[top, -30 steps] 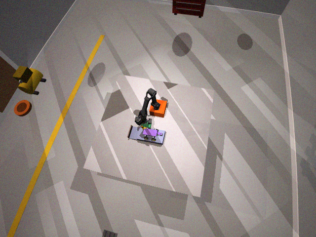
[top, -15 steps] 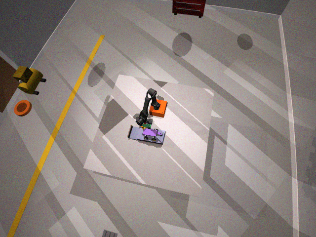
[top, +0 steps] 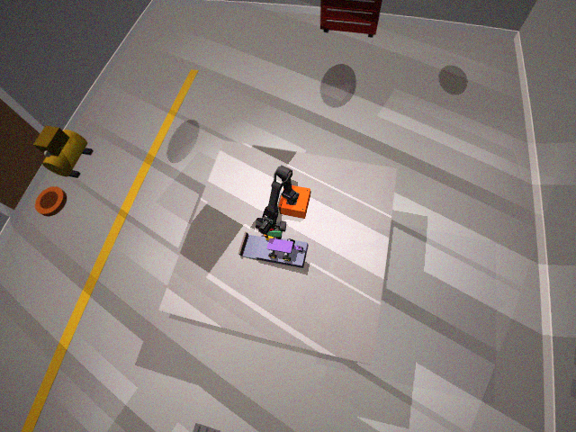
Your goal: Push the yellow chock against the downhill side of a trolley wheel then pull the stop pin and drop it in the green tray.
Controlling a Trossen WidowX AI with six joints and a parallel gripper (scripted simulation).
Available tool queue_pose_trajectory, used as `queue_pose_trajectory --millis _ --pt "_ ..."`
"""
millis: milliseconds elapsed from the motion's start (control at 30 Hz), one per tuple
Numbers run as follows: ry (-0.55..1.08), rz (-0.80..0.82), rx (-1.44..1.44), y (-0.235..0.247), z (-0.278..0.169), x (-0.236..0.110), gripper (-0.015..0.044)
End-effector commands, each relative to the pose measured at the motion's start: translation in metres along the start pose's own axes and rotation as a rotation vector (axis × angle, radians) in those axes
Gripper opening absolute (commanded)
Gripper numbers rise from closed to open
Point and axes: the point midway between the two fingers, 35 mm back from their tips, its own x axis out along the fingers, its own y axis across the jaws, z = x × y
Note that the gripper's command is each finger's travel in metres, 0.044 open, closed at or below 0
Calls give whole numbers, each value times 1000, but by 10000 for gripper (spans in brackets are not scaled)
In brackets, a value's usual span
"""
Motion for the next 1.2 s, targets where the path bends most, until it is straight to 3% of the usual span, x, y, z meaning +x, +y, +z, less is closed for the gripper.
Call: queue_pose_trajectory --millis 0,1167 --pt "-1 4 6 -2 0 1 190" --pt "-2 2 5 -26 1 13 190"
